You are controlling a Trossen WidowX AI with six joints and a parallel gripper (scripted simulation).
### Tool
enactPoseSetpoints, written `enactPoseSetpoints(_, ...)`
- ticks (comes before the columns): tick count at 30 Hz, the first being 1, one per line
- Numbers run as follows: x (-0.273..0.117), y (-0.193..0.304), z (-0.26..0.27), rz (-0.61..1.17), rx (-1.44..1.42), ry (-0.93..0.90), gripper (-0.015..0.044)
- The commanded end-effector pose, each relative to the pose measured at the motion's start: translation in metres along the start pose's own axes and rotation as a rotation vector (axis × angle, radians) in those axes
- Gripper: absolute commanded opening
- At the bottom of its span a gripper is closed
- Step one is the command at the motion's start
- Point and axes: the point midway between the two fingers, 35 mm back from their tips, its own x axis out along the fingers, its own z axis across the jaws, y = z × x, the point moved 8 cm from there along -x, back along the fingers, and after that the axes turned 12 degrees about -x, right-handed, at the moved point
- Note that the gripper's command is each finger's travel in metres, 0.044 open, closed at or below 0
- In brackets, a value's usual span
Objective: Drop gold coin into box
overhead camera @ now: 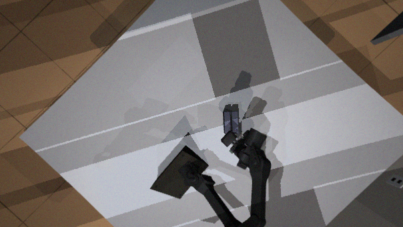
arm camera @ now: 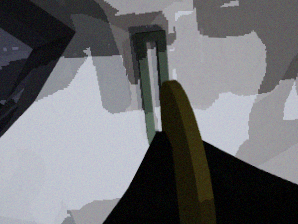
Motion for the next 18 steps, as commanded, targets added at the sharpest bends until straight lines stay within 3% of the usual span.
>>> enactPoseSetpoints(1,-0.013,0.001,0.000,-0.002,0.007,-0.003,0.0000)
enactPoseSetpoints(11,-0.031,0.004,-0.001,0.000,0.002,0.003,0.0000)
enactPoseSetpoints(18,-0.031,0.002,-0.003,0.000,-0.206,0.003,0.0000)
